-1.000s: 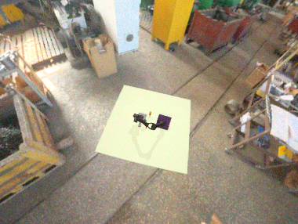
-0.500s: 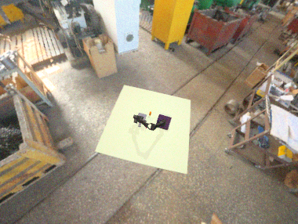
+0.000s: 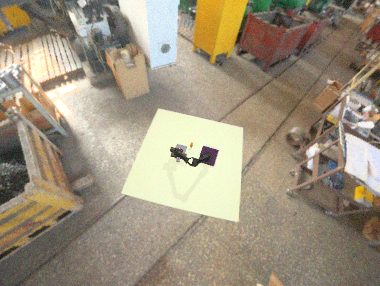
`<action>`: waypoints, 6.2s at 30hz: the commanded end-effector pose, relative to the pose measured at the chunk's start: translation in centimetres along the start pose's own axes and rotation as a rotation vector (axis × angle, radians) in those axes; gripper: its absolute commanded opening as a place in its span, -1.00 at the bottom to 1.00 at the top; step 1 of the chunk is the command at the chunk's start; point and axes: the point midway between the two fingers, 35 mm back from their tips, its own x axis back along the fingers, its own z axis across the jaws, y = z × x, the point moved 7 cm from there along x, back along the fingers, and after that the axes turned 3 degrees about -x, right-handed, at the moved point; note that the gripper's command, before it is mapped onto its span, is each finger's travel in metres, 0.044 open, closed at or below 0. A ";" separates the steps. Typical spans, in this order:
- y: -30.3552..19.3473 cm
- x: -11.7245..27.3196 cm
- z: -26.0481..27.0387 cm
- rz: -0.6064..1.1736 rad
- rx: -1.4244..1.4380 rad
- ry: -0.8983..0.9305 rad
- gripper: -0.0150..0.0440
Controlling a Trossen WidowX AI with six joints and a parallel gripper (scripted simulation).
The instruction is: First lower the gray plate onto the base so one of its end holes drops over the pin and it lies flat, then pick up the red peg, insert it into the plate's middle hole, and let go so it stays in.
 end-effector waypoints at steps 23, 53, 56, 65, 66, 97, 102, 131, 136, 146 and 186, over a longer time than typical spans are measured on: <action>0.4 3.4 0.6 -0.011 0.010 0.005 -0.49; 0.6 12.7 0.0 -0.004 -0.003 0.000 -0.49; 0.6 13.4 -0.2 -0.002 -0.005 0.000 -0.49; 2.4 12.5 0.1 -0.003 -0.056 0.000 -0.49; 2.7 12.3 0.2 -0.003 -0.064 0.000 -0.49; 11.3 7.3 -0.1 -0.006 -0.304 0.002 -0.49; 12.6 6.4 -0.4 -0.005 -0.344 0.002 -0.49; 14.0 5.4 -0.8 -0.005 -0.387 0.002 -0.49; 14.1 5.4 -0.8 -0.005 -0.387 0.002 -0.49; 14.1 3.8 -0.8 -0.004 -0.387 0.002 -0.49; 14.1 1.7 -0.7 -0.008 -0.380 0.000 0.75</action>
